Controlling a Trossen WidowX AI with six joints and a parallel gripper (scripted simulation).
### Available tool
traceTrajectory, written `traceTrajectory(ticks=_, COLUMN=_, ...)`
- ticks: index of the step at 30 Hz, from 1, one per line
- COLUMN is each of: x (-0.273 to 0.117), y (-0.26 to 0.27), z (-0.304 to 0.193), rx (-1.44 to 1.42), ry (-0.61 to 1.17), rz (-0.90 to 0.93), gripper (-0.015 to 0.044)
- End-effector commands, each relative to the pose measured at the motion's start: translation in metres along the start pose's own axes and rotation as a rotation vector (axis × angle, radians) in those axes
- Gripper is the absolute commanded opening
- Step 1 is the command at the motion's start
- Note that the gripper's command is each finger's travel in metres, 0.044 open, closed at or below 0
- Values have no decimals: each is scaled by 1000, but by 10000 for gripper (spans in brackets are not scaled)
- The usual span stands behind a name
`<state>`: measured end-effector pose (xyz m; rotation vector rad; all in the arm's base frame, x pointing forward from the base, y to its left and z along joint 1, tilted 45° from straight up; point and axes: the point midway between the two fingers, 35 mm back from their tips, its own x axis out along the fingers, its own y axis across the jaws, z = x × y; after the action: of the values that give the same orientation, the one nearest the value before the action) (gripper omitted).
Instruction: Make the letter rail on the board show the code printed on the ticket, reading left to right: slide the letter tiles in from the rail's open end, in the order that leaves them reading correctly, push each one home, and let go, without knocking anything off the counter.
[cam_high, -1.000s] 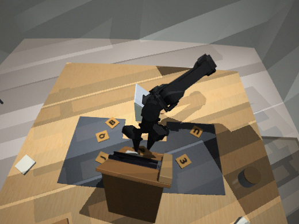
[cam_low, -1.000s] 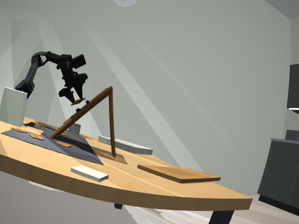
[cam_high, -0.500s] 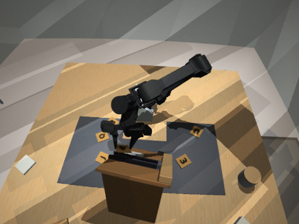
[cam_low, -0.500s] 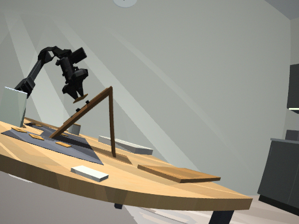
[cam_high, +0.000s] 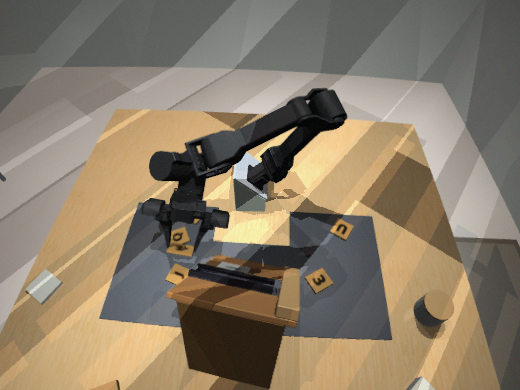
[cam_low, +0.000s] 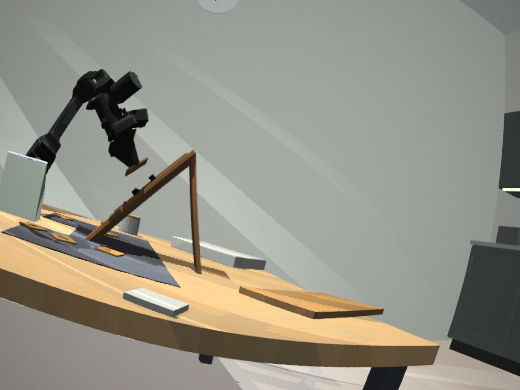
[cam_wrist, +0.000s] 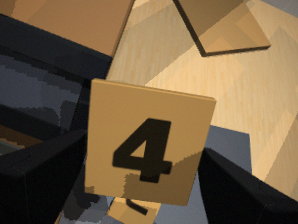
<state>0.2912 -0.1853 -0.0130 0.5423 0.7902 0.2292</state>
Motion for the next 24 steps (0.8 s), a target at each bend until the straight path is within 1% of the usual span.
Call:
traceTrajectory(ticks=1, x=-2, y=-20, z=-7, rx=79, ry=-32, rz=4, gripper=0)
traceTrajectory(ticks=9, x=-6, y=-54, z=-27, rx=222, ry=-92, rz=13, gripper=0)
traceTrajectory(ticks=14, x=-5, y=-57, z=-28, rx=234, ry=-97, rz=13, gripper=0)
traceTrajectory(ticks=24, x=43, y=-56, z=-23, rx=233, ry=-100, rz=16, gripper=0)
